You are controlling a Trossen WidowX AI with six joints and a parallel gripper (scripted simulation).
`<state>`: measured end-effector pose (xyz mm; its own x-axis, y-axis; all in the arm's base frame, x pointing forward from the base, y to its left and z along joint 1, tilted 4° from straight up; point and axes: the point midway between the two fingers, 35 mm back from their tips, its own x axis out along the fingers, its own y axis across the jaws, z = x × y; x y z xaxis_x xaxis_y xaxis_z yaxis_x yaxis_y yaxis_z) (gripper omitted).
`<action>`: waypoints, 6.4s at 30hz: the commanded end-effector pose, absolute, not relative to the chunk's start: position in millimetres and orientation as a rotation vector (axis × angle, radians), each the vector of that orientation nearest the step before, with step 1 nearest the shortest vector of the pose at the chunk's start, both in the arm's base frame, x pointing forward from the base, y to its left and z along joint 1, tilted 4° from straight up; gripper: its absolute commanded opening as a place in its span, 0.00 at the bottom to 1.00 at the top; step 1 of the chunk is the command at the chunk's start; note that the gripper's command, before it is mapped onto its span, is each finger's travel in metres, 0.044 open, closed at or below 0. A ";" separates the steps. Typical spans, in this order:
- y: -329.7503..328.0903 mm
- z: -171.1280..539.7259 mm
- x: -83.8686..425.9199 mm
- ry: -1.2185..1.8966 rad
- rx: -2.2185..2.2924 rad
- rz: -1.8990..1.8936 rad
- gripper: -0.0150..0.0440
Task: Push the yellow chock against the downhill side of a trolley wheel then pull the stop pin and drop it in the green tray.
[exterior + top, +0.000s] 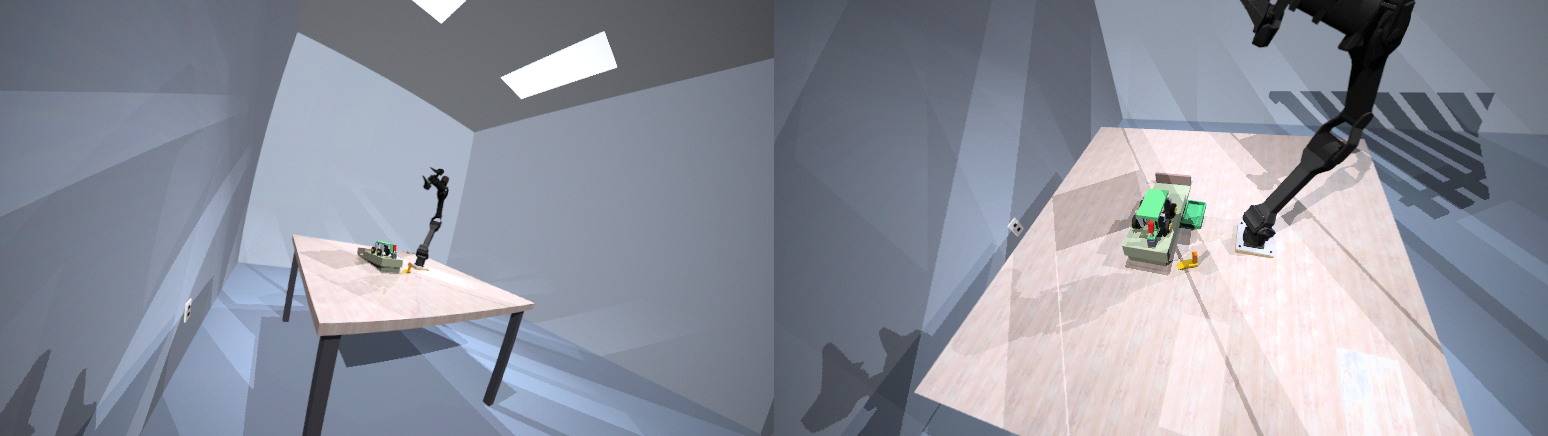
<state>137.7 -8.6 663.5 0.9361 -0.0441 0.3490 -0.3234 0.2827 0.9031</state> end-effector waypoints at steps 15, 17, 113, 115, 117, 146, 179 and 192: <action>74.3 553.7 238.8 0.063 0.514 0.143 0.58; 84.7 533.0 249.9 0.124 0.391 0.158 0.58; 116.3 40.8 185.8 1.034 -1.439 1.522 0.58; 116.3 37.6 185.6 1.034 -1.439 1.522 0.58; 116.3 34.5 185.3 1.034 -1.439 1.522 0.58; 112.8 78.1 184.3 1.034 -1.439 1.522 0.25; 115.1 178.4 192.5 1.034 -1.439 1.522 0.25; 115.1 178.4 192.6 1.214 -1.218 1.292 0.25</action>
<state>192.5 114.7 177.5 -0.0516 0.0052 -0.9987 -0.9899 -0.1327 0.0505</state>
